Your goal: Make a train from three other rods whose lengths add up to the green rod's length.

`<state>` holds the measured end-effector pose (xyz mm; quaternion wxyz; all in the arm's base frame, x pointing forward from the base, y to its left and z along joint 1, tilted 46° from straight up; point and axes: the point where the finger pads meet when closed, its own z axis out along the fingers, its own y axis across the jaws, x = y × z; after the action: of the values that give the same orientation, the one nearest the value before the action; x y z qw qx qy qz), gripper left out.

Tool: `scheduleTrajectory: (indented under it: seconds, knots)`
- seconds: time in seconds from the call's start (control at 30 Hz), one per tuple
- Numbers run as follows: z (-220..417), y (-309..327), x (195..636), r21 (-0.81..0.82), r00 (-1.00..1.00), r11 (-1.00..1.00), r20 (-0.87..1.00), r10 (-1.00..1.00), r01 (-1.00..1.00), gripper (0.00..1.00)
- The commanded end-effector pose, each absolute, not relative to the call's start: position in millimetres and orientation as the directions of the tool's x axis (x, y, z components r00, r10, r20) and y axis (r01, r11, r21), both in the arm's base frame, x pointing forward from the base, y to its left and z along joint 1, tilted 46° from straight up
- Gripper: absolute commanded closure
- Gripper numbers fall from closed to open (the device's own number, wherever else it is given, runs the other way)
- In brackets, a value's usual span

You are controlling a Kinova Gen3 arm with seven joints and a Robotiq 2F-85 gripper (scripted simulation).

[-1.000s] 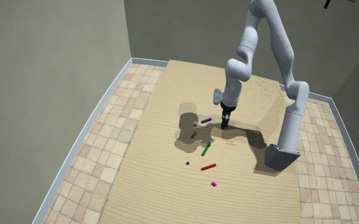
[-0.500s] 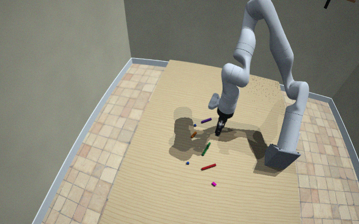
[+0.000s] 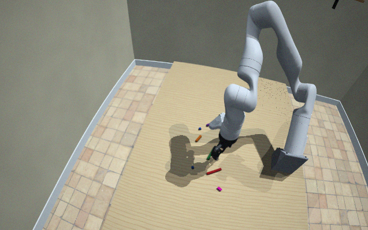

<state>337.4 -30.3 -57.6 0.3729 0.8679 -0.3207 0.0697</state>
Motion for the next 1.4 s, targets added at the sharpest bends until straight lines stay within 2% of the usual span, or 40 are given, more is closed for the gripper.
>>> scheduleTrajectory:
  seconds: [0.0,0.37,1.37]
  knots:
    - [-77.8,-15.4,333.5,0.601,0.771,-0.497,0.383,-0.508,-0.626,0.00]
    - [-112.2,13.8,325.8,0.538,0.668,-0.412,0.475,-0.572,-0.735,0.00]
    - [-113.9,15.1,325.3,0.535,0.663,-0.408,0.479,-0.575,-0.740,0.00]
